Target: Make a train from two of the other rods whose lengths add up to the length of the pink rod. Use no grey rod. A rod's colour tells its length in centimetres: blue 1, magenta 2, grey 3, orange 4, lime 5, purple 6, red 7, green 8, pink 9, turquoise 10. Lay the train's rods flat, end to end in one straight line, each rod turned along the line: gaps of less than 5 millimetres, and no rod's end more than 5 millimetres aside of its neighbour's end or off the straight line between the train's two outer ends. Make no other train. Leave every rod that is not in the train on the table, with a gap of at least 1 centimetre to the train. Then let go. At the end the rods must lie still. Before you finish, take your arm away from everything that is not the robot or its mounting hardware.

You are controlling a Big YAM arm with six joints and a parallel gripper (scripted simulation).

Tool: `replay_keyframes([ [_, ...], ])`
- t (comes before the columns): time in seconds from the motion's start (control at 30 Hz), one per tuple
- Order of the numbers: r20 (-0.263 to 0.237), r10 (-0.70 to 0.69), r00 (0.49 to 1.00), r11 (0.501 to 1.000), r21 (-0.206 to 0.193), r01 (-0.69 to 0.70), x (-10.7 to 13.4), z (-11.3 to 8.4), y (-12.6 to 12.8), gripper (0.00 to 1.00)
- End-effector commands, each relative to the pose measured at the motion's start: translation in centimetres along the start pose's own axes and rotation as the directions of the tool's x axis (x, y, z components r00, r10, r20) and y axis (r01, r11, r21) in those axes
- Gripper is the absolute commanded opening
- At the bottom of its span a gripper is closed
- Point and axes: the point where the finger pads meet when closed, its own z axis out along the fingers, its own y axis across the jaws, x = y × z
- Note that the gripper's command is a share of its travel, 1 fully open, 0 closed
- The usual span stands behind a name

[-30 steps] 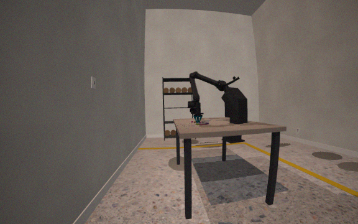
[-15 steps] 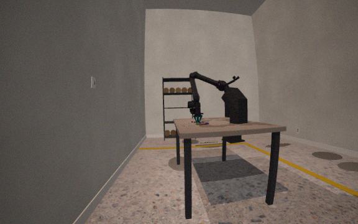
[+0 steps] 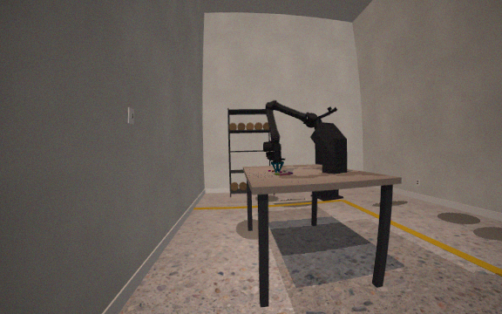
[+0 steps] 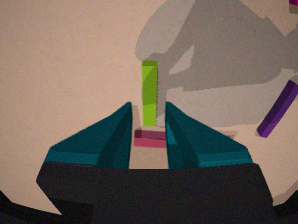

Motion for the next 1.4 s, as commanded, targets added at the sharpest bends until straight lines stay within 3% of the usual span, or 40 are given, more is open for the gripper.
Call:
replay_keyframes([
  [0.0,0.004,0.007,1.0,1.0,-0.012,-0.007,0.5,-0.2,0.5,0.24],
  [0.73,0.004,0.007,1.0,1.0,-0.012,-0.007,0.5,-0.2,0.5,0.24],
  [1.37,0.003,0.007,1.0,1.0,-0.001,-0.007,-0.2,1.8,0.1,0.24],
])
